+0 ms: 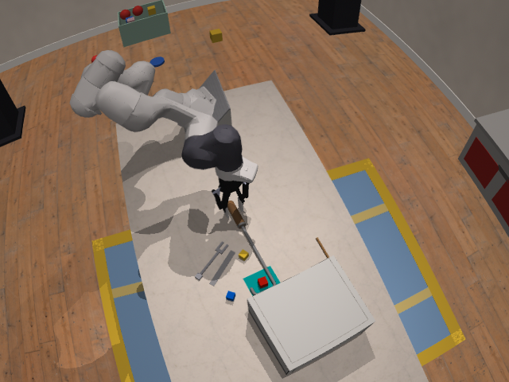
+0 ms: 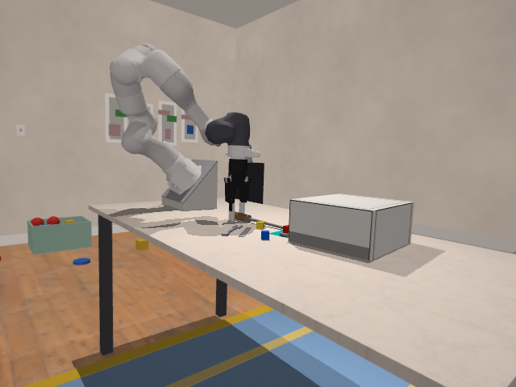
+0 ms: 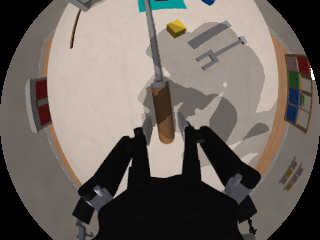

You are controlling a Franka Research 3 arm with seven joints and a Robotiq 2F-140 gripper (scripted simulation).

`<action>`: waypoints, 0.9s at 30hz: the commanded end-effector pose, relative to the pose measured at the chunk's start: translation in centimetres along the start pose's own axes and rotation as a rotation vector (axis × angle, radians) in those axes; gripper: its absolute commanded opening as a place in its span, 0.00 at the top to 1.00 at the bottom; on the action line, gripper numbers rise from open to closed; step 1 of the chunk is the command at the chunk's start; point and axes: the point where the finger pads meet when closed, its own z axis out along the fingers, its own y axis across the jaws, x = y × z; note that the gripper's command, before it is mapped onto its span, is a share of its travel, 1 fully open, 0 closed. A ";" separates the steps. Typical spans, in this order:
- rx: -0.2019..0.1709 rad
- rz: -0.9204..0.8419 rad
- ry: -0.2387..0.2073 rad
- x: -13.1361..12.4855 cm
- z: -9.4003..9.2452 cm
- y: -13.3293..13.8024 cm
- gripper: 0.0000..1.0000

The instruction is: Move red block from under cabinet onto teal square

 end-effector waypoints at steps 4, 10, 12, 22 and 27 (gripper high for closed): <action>0.003 0.007 0.002 0.1 -0.1 -0.2 0.67; 0.003 0.007 0.002 0.1 -0.3 -0.2 0.67; 0.003 0.007 0.002 0.1 -0.5 -0.2 0.67; 0.003 0.007 0.002 0.1 -2.0 -0.2 0.67; 0.003 0.007 0.002 0.1 -3.7 -0.2 0.67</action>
